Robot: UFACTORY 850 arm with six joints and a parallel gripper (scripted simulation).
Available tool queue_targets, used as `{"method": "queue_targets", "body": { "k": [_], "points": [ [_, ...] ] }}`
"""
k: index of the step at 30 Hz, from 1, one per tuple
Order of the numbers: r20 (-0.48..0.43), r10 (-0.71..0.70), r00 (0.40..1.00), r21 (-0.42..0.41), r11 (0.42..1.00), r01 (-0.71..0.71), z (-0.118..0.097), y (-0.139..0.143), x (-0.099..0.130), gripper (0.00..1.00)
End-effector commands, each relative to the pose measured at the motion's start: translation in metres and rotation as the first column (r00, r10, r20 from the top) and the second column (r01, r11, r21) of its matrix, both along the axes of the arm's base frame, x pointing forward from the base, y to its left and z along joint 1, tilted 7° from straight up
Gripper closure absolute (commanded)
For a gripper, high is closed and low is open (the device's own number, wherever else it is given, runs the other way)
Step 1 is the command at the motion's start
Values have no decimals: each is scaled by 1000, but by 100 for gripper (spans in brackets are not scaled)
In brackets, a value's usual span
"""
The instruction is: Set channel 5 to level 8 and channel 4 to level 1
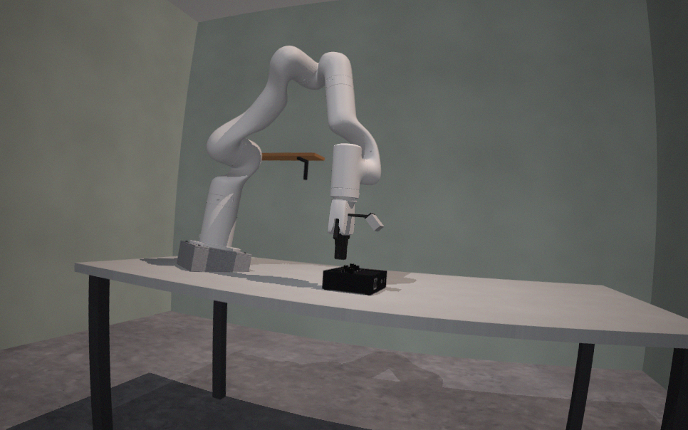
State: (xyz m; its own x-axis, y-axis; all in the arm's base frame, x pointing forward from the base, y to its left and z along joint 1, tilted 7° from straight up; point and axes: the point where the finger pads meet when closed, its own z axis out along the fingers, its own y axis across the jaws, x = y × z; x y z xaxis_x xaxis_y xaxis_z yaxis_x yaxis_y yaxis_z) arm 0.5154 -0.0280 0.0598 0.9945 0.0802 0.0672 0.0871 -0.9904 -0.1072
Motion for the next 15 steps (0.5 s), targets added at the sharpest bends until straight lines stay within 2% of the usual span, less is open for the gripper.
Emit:
{"method": "queue_targets", "body": {
  "k": [1, 15],
  "points": [
    [2, 0, 1000, 0, 1000, 0, -1, 0, 1, 100],
    [2, 0, 1000, 0, 1000, 0, -9, 1, 2, 100]
  ]
}}
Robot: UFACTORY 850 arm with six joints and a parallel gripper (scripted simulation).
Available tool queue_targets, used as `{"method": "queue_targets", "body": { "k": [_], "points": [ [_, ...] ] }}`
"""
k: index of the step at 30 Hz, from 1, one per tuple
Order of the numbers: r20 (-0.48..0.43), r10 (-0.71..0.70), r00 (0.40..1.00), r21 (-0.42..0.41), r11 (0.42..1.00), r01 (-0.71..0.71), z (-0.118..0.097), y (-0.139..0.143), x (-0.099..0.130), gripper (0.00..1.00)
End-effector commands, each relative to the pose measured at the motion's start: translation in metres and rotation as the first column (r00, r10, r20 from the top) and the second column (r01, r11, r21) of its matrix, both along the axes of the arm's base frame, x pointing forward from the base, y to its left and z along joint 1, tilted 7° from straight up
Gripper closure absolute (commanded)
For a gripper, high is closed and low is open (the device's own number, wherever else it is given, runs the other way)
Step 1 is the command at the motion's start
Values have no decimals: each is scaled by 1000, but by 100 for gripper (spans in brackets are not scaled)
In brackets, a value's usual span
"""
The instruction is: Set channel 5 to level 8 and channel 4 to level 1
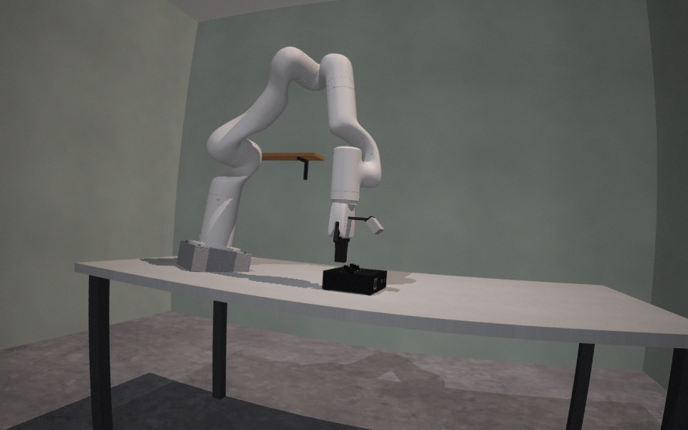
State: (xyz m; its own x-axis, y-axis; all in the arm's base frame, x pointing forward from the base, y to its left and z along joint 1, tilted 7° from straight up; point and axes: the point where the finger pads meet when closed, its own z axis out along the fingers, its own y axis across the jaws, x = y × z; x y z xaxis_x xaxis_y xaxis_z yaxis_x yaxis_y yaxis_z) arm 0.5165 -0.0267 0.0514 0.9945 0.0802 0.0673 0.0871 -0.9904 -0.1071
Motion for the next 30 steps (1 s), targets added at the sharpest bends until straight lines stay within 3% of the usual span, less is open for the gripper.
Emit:
{"method": "queue_targets", "body": {
  "k": [1, 30],
  "points": [
    [2, 0, 1000, 0, 1000, 0, -1, 0, 1, 100],
    [2, 0, 1000, 0, 1000, 0, -5, 1, 2, 100]
  ]
}}
